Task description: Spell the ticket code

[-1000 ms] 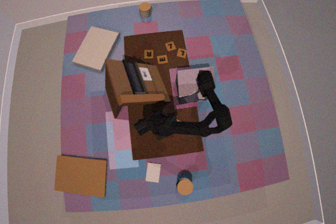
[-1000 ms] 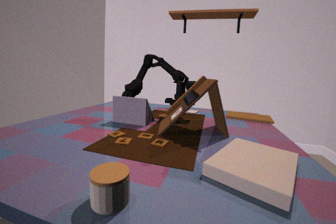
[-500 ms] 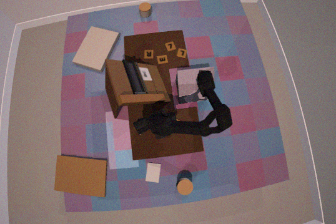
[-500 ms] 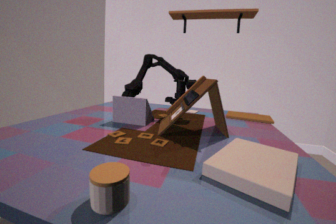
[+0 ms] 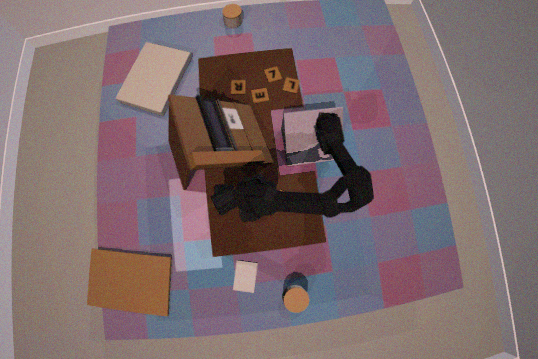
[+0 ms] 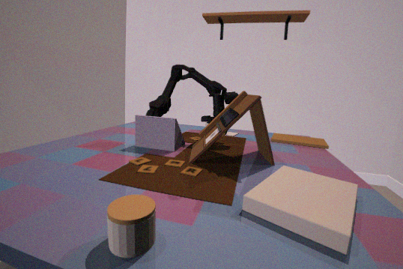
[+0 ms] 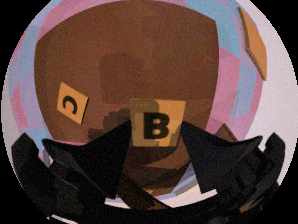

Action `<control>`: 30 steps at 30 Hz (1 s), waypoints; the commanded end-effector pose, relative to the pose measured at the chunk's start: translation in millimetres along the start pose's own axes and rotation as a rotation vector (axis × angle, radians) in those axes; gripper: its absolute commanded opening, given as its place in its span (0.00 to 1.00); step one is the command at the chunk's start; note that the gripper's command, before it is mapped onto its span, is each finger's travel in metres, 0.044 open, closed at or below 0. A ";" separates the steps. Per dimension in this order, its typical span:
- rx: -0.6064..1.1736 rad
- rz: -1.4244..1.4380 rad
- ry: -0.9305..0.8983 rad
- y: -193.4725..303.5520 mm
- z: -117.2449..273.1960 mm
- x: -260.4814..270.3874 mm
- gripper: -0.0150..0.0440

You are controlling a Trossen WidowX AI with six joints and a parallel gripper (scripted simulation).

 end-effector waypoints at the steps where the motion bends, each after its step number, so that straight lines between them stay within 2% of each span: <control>1: -0.003 -0.029 0.048 -3.6 5.8 -4.2 0.25; 30: -0.113 -0.278 0.398 -27.5 56.4 -33.6 0.25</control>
Point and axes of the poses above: the point midway between the two fingers, 35 mm back from their tips, its own z axis back along the fingers, its own x axis across the jaws, y = z × x, the point moved 10 cm from there along z, back along the fingers, and after that the axes turned 11 degrees about -z, right-handed, at the moved point
